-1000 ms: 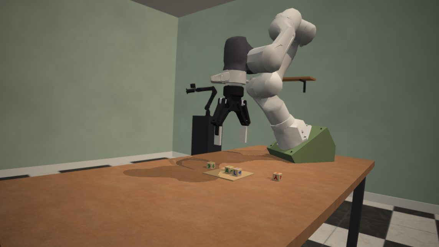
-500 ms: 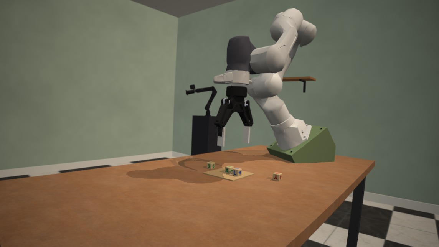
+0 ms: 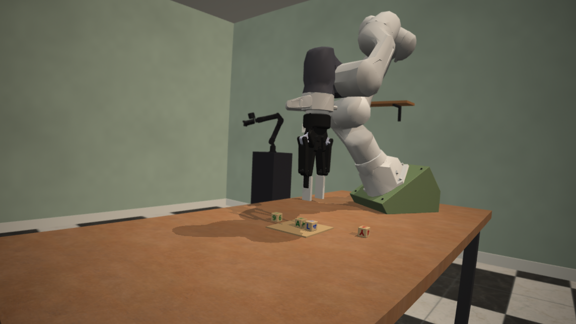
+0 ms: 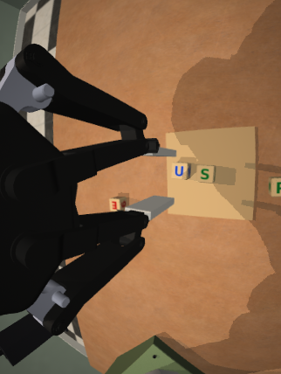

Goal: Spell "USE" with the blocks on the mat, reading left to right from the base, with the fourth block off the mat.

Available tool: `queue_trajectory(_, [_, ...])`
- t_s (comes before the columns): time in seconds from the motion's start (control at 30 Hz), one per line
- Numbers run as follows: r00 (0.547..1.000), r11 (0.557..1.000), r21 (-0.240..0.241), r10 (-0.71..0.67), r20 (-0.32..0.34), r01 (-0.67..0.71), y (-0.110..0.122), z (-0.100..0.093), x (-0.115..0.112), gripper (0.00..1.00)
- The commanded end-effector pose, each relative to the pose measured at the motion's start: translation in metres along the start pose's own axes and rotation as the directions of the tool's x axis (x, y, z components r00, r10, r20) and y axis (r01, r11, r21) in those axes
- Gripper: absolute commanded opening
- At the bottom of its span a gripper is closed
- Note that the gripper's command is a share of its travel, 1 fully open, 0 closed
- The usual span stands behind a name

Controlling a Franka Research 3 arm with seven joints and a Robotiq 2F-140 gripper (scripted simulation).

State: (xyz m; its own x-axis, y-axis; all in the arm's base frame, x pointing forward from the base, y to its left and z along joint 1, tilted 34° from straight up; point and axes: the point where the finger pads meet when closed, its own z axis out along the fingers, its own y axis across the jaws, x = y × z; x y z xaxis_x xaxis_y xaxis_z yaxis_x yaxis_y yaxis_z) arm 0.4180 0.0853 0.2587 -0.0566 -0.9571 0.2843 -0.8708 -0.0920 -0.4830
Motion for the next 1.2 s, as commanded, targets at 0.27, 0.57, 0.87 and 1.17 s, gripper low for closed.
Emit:
queue_trajectory(0.27, [1.000, 1.000, 0.001, 0.015, 0.002, -0.015, -0.0006, -0.0006, -0.0012, 0.31])
queue_trajectory(0.57, [1.000, 1.000, 0.001, 0.015, 0.002, -0.015, -0.0006, -0.0006, -0.0012, 0.31])
queue_trajectory(0.87, [1.000, 1.000, 0.001, 0.015, 0.002, -0.015, -0.0006, -0.0005, -0.0012, 0.31])
queue_trajectory(1.17, [1.000, 1.000, 0.001, 0.015, -0.001, -0.015, -0.0008, 0.0026, -0.0011, 0.31])
